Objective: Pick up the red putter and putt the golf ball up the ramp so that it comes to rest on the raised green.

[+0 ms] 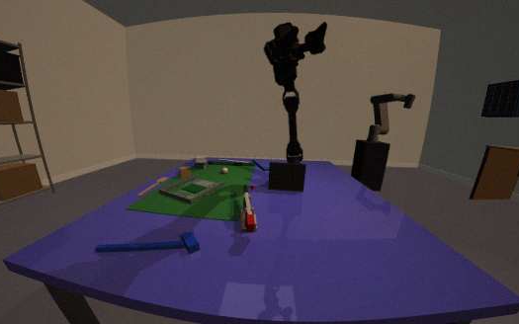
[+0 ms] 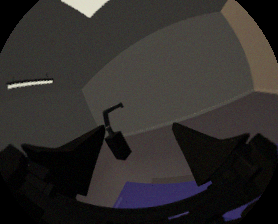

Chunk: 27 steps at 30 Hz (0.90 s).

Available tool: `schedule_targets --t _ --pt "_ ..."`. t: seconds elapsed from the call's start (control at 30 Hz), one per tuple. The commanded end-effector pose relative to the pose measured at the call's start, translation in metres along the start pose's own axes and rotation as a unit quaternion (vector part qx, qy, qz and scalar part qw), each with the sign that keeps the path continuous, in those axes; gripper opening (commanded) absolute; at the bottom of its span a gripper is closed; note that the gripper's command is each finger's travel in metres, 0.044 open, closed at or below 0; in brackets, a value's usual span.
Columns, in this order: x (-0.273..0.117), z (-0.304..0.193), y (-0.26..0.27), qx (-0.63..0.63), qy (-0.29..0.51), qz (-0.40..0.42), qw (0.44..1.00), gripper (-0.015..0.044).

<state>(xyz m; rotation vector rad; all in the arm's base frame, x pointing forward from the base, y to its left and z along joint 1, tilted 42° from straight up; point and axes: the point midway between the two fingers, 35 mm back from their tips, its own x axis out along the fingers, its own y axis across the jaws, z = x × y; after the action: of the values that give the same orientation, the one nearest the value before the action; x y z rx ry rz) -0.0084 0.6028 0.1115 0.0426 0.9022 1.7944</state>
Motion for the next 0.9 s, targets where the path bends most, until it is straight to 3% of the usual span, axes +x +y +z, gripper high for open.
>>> schedule_targets --t 0.0,0.23,0.47,0.67,0.87 --pt "-0.012 -0.026 -0.058 -0.017 0.036 -0.081 0.996 0.0440" --pt "-0.064 -0.079 -0.156 -0.060 0.141 -0.220 0.963 0.0440" --pt "-0.138 -0.145 -0.226 -0.095 0.293 -0.305 0.901 0.0440" --pt "-0.214 -0.206 -0.257 -0.114 0.449 -0.316 0.828 0.0440" --pt "-0.294 -0.263 -0.260 -0.121 0.604 -0.260 0.744 0.0440"
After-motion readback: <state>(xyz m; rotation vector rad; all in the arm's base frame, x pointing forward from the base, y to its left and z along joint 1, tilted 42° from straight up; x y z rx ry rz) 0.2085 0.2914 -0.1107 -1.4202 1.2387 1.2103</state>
